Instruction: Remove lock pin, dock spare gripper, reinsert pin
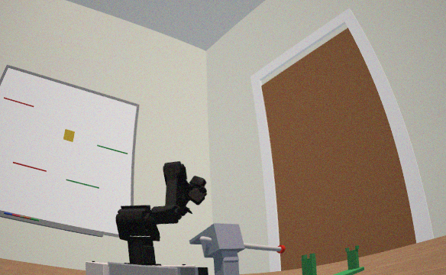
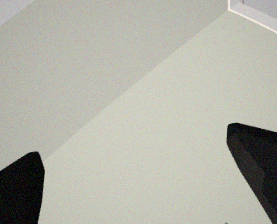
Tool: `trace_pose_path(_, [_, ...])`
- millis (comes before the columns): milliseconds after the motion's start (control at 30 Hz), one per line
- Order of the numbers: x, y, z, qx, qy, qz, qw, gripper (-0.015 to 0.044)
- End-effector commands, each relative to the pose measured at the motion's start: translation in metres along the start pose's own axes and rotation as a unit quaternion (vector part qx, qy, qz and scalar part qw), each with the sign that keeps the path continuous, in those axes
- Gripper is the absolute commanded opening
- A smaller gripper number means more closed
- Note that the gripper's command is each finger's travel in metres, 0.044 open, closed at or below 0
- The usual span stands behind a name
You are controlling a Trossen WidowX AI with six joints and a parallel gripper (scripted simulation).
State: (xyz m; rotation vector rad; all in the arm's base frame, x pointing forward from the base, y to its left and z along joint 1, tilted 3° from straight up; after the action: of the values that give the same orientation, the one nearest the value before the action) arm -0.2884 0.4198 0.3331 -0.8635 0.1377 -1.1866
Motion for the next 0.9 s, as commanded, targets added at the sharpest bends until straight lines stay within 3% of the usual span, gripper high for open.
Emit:
trace_pose_path(0, [0.001,-0.001,0.001,-0.002,0.001,0.003,1.0,0.0374])
trace_pose_path(100, [0.017,-0.017,0.012,-0.029,0.019,0.048,0.998,0.03])
trace_pose_path(467, [0.127,-0.11,0.057,-0.055,0.132,0.271,0.952,0.03])
trace_pose_path(867, [0.281,-0.161,0.102,-0.098,0.252,0.488,0.83,0.03])
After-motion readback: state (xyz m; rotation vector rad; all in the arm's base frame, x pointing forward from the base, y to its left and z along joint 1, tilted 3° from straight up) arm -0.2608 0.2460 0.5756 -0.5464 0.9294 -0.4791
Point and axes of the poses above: the point midway between the two fingers, 35 mm back from their tips, its own x axis back along the fingers, its own z axis across the jaws, y = z × x, the point moved 8 cm from there along x, back along the fingers, and after that the axes turned 13 degrees about -x, right-handed, at the moved point
